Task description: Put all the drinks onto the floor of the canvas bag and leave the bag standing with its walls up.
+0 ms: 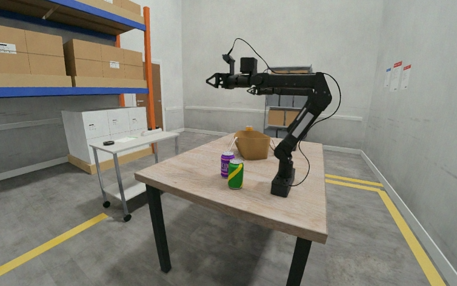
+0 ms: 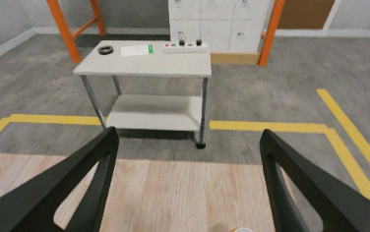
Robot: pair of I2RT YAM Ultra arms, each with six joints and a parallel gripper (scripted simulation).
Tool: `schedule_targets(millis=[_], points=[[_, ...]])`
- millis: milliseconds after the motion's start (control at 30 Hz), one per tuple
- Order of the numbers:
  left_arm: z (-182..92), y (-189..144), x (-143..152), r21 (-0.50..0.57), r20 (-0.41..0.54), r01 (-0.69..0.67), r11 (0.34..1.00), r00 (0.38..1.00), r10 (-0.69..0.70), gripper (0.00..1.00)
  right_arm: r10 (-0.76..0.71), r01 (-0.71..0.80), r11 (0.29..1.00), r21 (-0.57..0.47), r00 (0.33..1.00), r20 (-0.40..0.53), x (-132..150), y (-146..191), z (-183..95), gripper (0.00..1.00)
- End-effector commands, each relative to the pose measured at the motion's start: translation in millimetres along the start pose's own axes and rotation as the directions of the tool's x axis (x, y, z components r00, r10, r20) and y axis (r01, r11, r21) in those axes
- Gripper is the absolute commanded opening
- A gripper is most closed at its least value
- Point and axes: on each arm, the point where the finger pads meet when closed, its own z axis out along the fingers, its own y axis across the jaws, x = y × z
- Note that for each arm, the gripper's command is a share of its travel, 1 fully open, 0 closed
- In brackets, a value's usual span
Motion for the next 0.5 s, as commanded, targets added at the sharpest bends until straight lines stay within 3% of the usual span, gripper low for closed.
schedule_targets(millis=[0, 100, 167, 467], points=[[-9.4, -1.5, -23.9, 0.002, 0.068, 0.008, 1.000, 0.998, -0.009, 1.00, 0.062, -0.058, 0.997, 0.051, 0.994, -0.091, 18.0, -14.9, 6.7, 1.00], [-9.6, -1.5, -24.2, 0.002, 0.069, 0.008, 1.000, 0.998, -0.009, 1.00, 0.165, -0.143, 0.983, 0.115, 0.962, -0.216, 49.8, -31.4, 9.0, 1.00], [-9.6, -1.5, -24.2, 0.002, 0.069, 0.008, 1.000, 0.998, -0.009, 1.00, 0.165, -0.143, 0.983, 0.115, 0.962, -0.216, 49.8, -31.4, 9.0, 1.00], [-9.7, -1.5, -24.1, 0.002, 0.069, 0.008, 1.000, 0.998, -0.008, 1.00, 0.501, -0.320, 0.846, 0.427, 0.752, -0.429, 129.7, -90.0, -6.4, 1.00]])
